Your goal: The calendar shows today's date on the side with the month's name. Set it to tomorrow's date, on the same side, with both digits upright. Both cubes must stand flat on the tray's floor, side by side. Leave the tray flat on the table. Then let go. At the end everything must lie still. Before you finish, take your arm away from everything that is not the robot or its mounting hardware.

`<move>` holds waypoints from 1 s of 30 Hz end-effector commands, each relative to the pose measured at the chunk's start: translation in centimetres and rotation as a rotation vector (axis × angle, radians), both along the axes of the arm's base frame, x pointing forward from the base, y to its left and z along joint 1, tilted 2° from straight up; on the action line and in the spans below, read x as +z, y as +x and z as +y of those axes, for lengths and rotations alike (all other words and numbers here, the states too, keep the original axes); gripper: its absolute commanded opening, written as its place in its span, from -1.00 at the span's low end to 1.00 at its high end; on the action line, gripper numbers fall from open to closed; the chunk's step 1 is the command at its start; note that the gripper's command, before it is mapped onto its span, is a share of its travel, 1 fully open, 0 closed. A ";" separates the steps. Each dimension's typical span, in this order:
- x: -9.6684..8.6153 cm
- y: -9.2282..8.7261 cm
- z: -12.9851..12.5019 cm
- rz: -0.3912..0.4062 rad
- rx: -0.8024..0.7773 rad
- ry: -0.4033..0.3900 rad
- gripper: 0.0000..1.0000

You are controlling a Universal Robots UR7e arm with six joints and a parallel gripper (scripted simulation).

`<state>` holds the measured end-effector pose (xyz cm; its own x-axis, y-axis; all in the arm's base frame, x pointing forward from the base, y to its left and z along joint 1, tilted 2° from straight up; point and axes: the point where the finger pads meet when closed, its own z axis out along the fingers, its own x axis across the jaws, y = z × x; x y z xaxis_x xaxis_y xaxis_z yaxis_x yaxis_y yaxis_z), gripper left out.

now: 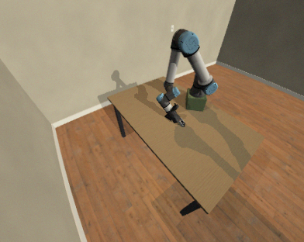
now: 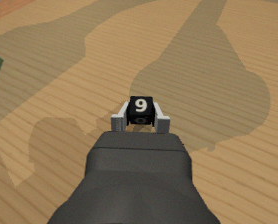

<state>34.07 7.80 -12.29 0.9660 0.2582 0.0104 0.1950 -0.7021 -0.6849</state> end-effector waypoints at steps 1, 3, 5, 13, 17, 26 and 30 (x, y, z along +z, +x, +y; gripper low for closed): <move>0.0 0.0 0.0 -0.001 0.000 0.000 0.14; 0.0 0.0 0.0 -0.001 0.000 0.000 0.14; 0.0 0.0 0.0 -0.001 0.000 0.000 0.14; 0.0 0.0 0.0 -0.001 0.000 0.000 0.26; 0.0 0.0 0.0 -0.001 0.000 0.000 0.38; 0.0 0.0 0.0 -0.001 0.000 0.000 0.74; 0.0 0.0 0.0 -0.001 0.000 0.000 1.00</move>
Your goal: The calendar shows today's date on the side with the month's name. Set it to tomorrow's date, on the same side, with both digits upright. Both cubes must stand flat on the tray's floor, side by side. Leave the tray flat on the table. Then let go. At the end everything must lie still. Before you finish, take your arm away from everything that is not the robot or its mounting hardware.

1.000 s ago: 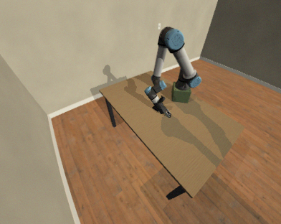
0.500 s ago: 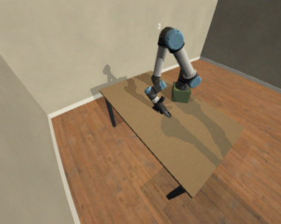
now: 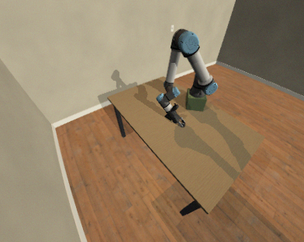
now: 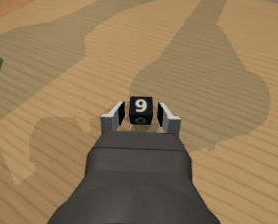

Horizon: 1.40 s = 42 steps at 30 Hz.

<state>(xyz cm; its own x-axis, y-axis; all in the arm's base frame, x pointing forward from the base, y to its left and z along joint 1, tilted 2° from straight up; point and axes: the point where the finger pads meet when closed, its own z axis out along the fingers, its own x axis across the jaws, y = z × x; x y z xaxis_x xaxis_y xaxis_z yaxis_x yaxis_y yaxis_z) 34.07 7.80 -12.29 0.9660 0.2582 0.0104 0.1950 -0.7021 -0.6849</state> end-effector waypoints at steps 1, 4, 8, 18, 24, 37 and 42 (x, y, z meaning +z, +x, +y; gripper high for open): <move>0.0 0.0 0.0 -0.001 0.000 0.000 1.00; 0.0 0.0 0.0 -0.001 0.000 0.000 1.00; 0.0 0.0 0.0 -0.001 0.000 0.000 1.00; 0.1 0.0 0.0 -0.001 0.000 0.000 1.00; 0.7 0.0 0.0 -0.001 0.000 0.000 1.00; 4.2 0.0 0.1 -0.001 0.000 0.000 1.00; 5.7 -0.1 0.1 -0.001 0.000 0.000 1.00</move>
